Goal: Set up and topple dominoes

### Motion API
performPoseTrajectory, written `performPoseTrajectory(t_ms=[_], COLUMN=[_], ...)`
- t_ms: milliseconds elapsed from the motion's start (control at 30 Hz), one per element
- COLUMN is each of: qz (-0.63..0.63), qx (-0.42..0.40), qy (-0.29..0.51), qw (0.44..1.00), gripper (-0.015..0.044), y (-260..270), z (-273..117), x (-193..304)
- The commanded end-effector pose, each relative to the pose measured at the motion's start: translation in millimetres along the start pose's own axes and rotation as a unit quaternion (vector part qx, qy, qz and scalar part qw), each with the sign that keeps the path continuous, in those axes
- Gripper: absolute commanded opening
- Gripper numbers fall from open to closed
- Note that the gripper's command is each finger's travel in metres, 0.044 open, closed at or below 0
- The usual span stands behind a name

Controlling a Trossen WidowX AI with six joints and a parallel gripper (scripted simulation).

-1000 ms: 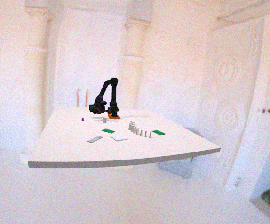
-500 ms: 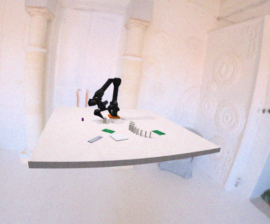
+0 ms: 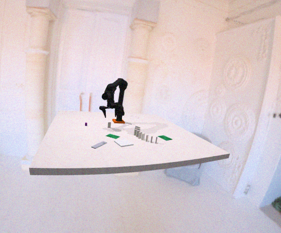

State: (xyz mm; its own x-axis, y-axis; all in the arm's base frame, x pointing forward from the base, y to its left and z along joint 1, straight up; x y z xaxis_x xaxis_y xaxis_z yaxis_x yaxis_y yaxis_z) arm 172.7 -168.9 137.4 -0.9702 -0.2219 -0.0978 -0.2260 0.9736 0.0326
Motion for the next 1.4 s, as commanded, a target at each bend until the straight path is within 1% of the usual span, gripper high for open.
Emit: performPoseTrajectory(t_ms=[0, 233, 467, 533, 1033, 1367], qz=[0.012, 0.012, 0.012, 0.012, 0.012, 0.012], qx=[0.027, 0.027, 0.027, 0.027, 0.027, 0.027], qy=[0.043, 0.043, 0.043, 0.043, 0.043, 0.043], qw=[0.999, 0.999, 0.999, 0.999, 0.999, 0.999], gripper=[0.044, 0.044, 0.044, 0.044, 0.044, 0.0177], y=[0.2, -0.6, -3.7, -3.3, -4.0, -4.0], z=[-12.3, -7.5, 42.4, 51.5, 67.6, 67.6], x=[0.4, 0.5, 4.5, 5.9, 7.4, 7.4])
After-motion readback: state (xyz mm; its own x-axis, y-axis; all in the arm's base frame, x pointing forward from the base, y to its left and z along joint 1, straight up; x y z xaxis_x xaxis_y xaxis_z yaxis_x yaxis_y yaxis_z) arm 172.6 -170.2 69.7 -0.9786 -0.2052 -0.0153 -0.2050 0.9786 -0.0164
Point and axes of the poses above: the point midway between the two fingers, 35 mm back from their tips, its own z axis out along the fingers, its own y axis across the jaws, x = y × z, the point moved 2 cm from there along -z, back along the fingers, and after that the axes turned 12 degrees about -z, right-handed, at the moved point
